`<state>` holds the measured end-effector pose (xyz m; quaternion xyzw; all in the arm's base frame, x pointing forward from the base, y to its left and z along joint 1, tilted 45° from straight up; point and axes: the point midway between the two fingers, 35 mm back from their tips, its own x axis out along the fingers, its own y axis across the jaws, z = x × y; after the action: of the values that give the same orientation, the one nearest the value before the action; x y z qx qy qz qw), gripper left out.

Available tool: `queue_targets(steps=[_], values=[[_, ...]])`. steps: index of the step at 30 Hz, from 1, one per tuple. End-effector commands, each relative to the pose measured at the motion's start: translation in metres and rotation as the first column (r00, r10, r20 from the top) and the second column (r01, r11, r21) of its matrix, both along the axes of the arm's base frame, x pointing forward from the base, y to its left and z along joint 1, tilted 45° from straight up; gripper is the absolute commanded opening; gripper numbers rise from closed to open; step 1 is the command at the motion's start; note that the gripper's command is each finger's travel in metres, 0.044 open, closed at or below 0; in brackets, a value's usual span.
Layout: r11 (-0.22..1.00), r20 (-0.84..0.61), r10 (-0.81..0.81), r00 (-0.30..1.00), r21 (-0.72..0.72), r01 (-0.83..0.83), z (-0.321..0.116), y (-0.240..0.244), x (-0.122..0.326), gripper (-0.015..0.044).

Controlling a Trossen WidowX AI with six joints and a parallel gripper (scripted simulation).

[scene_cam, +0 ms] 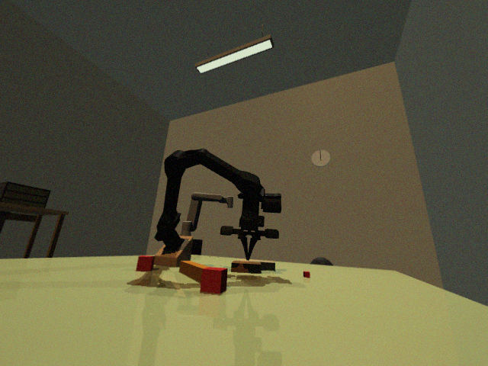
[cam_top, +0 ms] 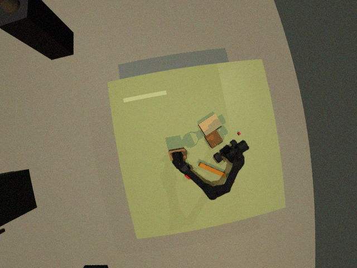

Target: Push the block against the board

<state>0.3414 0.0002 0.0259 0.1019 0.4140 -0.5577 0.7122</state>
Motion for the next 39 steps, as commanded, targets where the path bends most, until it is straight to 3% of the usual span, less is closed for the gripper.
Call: queue_targets(steps=[1, 5, 19, 39], values=[[1.000, 0.021, 0.001, 1.000, 0.008, -0.001, 0.014, 0.011, 0.002, 0.0000], [0.999, 0.005, 0.035, 0.999, 0.005, -0.035, 0.010, 0.014, 0.001, 0.0000], [0.932, -0.321, 0.355, 0.878, 0.055, -0.357, -0.006, 0.034, -0.031, 0.0000], [0.676, -0.655, 0.655, 0.376, 0.286, -0.680, -0.026, 0.051, -0.082, 0.0000]])
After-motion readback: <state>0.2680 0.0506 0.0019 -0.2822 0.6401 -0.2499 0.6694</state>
